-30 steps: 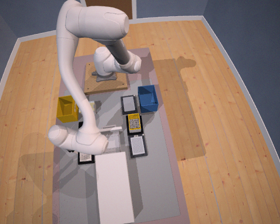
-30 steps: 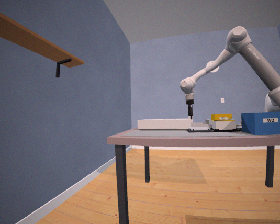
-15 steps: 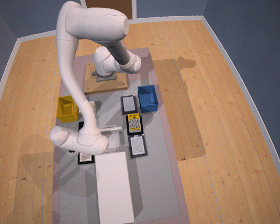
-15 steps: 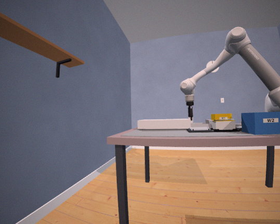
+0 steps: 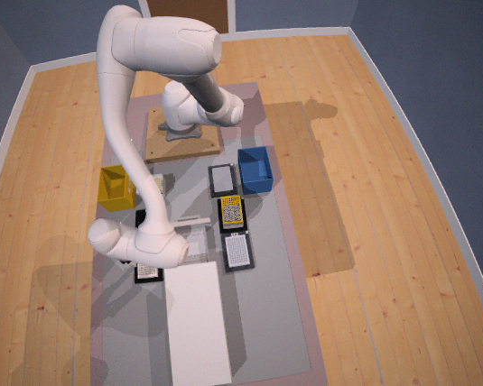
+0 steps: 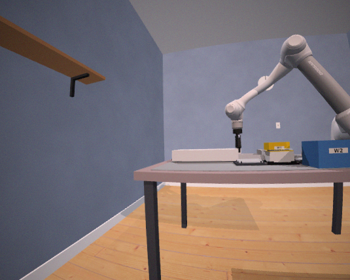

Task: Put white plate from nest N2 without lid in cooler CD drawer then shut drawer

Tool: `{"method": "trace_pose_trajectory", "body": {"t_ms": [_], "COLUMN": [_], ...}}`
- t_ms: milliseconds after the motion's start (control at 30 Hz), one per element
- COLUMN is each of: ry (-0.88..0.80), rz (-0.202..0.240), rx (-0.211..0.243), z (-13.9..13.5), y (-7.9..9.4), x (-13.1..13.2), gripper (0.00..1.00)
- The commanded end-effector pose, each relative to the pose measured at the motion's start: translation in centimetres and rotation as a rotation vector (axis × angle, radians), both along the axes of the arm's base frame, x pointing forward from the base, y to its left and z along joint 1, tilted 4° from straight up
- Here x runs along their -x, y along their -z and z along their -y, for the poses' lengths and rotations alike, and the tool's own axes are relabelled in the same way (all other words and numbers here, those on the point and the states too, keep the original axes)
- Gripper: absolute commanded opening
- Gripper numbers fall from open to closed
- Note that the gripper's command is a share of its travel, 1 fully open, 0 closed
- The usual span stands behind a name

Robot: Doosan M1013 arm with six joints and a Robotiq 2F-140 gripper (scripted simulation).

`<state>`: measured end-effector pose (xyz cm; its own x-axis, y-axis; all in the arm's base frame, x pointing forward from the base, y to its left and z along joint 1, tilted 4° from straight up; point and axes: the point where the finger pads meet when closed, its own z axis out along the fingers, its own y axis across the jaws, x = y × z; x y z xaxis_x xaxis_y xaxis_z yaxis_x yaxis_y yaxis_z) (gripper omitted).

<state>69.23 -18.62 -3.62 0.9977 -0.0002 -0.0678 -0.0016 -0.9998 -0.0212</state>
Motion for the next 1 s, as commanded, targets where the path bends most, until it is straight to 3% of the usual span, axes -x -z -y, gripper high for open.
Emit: {"method": "trace_pose_trajectory", "body": {"t_ms": [0,967], "ry": [0.0,0.0], "rz": [0.0,0.0], "rx": [0.0,0.0], "z": [0.0,0.0], "y": [0.02,0.02], "x": [0.0,0.0], "gripper": [0.66,0.55]}}
